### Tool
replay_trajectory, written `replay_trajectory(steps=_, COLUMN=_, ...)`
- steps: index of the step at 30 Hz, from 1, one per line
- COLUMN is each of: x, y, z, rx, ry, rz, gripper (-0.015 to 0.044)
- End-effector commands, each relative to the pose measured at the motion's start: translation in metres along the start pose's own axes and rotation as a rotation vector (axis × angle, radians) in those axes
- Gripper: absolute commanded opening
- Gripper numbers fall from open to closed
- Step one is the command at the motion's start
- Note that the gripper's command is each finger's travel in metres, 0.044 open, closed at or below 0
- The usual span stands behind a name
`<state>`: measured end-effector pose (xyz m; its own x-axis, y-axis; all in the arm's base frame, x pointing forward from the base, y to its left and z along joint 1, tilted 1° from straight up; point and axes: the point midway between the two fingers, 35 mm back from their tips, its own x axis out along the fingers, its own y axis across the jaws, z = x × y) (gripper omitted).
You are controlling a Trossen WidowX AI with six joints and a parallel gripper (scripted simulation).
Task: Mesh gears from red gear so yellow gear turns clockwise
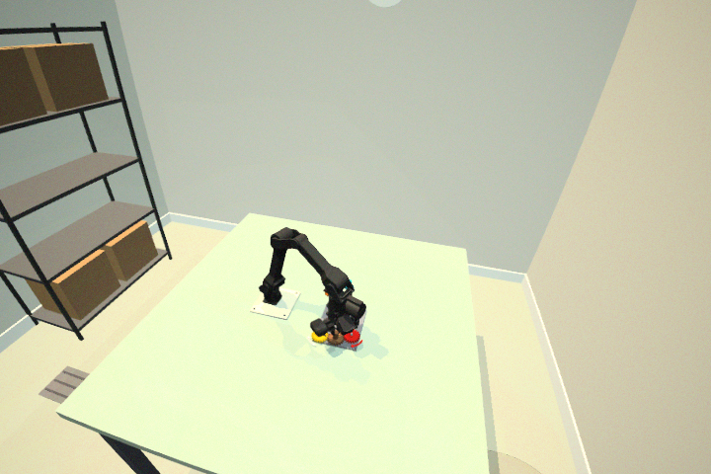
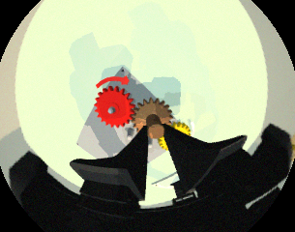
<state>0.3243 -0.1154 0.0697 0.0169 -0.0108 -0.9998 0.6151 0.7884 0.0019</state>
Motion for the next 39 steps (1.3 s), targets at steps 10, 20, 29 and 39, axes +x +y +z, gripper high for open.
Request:
replay_trajectory(steps=10, x=-0.027, y=0.0, z=0.002, rx=0.011, ry=0.0, rz=0.0, gripper=0.014)
replay_trajectory(steps=20, x=-0.059, y=0.0, z=0.002, rx=0.007, ry=-0.003, rz=0.001, gripper=0.0219)
replay_trajectory(steps=29, x=-0.091, y=-0.001, z=-0.002, rx=0.007, ry=-0.003, rz=0.001, gripper=0.044)
replay_trajectory(steps=39, x=-0.091, y=-0.001, z=-0.002, rx=0.007, ry=-0.003, rz=0.001, gripper=0.044)
